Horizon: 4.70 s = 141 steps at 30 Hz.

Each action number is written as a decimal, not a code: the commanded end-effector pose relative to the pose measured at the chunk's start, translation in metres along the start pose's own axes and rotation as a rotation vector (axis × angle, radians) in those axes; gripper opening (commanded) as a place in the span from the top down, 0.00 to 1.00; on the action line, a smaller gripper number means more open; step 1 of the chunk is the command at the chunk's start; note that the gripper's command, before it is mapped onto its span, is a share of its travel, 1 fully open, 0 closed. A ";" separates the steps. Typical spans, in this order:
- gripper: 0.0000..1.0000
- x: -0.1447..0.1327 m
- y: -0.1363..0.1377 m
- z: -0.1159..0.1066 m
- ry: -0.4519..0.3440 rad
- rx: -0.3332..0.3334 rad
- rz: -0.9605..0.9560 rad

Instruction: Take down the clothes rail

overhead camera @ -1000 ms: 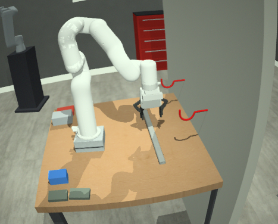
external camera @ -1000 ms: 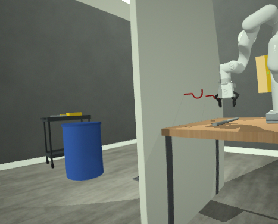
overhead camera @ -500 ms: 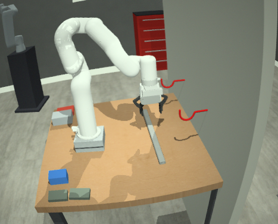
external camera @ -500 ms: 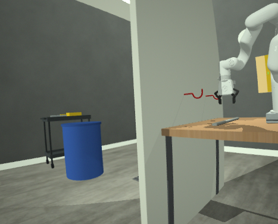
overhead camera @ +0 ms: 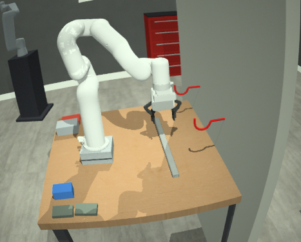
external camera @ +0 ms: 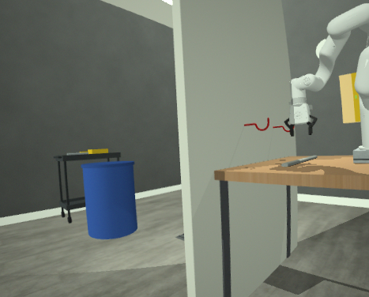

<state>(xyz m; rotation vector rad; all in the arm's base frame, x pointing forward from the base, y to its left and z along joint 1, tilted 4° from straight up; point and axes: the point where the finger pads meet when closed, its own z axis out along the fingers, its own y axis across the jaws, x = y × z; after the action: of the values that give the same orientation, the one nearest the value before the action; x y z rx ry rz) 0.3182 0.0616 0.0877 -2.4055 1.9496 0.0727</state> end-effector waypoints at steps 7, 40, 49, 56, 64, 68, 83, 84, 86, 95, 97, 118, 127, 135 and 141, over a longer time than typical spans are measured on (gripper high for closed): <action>0.00 0.000 -0.001 -0.001 0.000 0.004 0.000; 0.00 0.000 0.036 -0.083 0.000 0.004 0.000; 0.00 0.000 0.046 -0.105 0.000 0.004 0.000; 0.00 0.000 0.055 -0.126 0.000 0.004 0.000; 0.00 0.000 0.064 -0.144 0.000 0.004 0.000; 0.00 0.000 0.069 -0.156 0.000 0.004 0.000; 0.00 0.000 0.087 -0.196 0.001 0.004 0.000; 0.00 0.000 0.089 -0.199 0.001 0.004 0.000; 0.00 0.000 0.091 -0.205 0.001 0.004 0.000; 0.00 0.000 0.104 -0.232 0.001 0.004 0.000; 0.00 0.000 0.104 -0.232 0.001 0.004 0.000; 0.00 0.000 0.120 -0.266 0.001 0.003 0.000; 0.00 0.000 0.120 -0.266 0.001 0.003 0.000; 0.00 0.000 0.120 -0.266 0.001 0.003 0.000; 0.00 0.000 0.120 -0.266 0.001 0.003 0.000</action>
<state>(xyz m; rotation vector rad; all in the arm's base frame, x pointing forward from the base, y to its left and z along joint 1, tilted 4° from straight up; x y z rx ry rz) 0.2031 0.0199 0.3517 -2.4055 1.9495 0.0726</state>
